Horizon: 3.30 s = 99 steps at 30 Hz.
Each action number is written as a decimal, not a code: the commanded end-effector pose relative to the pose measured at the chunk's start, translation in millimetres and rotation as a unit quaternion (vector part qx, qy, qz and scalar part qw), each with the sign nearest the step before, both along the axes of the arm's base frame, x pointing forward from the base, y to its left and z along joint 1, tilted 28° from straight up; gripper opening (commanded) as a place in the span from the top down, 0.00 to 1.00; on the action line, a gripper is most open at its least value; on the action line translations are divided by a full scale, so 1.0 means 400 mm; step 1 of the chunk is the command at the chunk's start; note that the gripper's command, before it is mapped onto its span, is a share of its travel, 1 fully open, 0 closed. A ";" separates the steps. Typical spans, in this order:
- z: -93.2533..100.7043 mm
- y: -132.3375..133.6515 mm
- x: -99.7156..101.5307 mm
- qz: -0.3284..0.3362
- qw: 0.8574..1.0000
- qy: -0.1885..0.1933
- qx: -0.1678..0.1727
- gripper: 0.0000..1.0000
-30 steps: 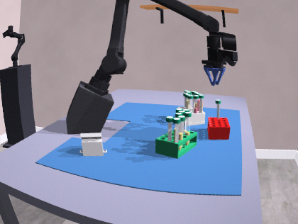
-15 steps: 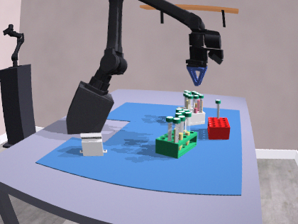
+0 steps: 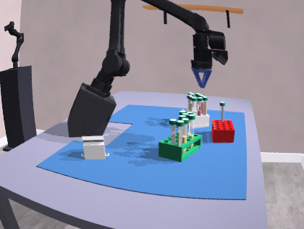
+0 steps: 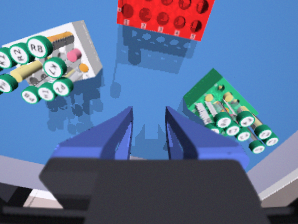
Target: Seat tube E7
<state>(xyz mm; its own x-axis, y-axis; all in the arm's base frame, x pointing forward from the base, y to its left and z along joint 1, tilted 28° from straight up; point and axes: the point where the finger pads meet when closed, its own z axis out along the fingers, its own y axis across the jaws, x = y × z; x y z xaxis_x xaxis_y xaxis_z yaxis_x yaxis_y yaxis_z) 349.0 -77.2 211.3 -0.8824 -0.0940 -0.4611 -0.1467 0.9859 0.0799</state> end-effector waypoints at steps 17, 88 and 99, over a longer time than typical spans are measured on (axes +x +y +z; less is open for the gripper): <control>-0.084 -0.196 -0.074 0.049 0.998 -0.013 -0.030 0.70; -0.255 -0.389 -0.110 0.052 0.998 -0.009 -0.026 0.70; -0.292 -0.386 -0.097 0.049 0.998 -0.009 -0.026 0.70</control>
<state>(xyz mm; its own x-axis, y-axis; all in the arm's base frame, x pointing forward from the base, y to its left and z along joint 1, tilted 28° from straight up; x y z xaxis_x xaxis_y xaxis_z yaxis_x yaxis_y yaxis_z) 308.9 -231.7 101.2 -0.8571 -0.2149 -0.4682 -0.2542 0.9669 0.0216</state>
